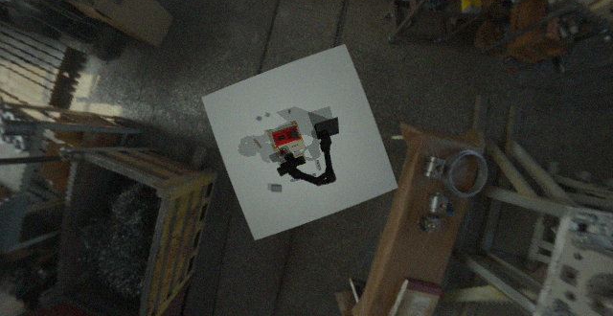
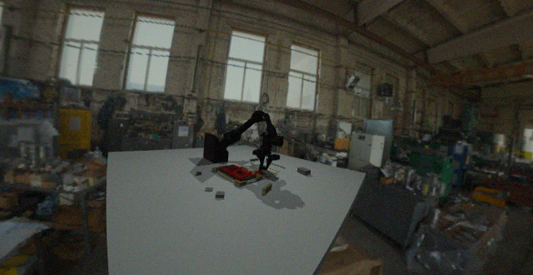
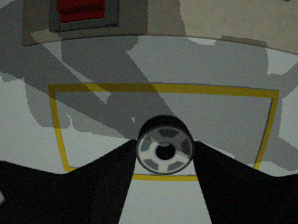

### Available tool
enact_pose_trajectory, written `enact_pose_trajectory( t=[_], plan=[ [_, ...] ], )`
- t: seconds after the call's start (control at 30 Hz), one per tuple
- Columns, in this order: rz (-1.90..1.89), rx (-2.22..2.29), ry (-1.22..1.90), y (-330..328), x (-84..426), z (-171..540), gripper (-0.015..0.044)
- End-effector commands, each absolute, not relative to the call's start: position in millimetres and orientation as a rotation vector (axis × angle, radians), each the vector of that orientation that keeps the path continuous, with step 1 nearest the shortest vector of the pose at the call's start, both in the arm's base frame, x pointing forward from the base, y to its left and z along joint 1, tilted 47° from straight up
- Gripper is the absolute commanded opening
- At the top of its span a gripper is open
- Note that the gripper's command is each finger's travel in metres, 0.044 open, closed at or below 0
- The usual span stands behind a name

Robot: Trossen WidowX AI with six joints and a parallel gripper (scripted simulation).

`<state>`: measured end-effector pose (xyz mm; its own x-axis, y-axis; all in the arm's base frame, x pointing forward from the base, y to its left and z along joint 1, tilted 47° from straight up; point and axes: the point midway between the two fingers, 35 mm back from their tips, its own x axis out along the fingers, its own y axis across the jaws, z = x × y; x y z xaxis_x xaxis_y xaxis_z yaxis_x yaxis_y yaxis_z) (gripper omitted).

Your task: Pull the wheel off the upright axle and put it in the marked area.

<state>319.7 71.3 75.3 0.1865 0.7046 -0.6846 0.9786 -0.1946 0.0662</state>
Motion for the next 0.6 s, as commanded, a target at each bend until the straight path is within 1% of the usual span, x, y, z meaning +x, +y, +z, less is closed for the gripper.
enact_pose_trajectory(
  t=[0.0,0.3,0.33,0.57],
  plan=[
    [-0.718,1.966,1.573,71,320,76,0.0053],
    [-0.719,1.966,1.572,70,320,77,0.0289],
    [-0.720,1.967,1.572,67,319,79,0.0300],
    [-0.727,1.974,1.568,30,309,115,0.0300]
  ],
)
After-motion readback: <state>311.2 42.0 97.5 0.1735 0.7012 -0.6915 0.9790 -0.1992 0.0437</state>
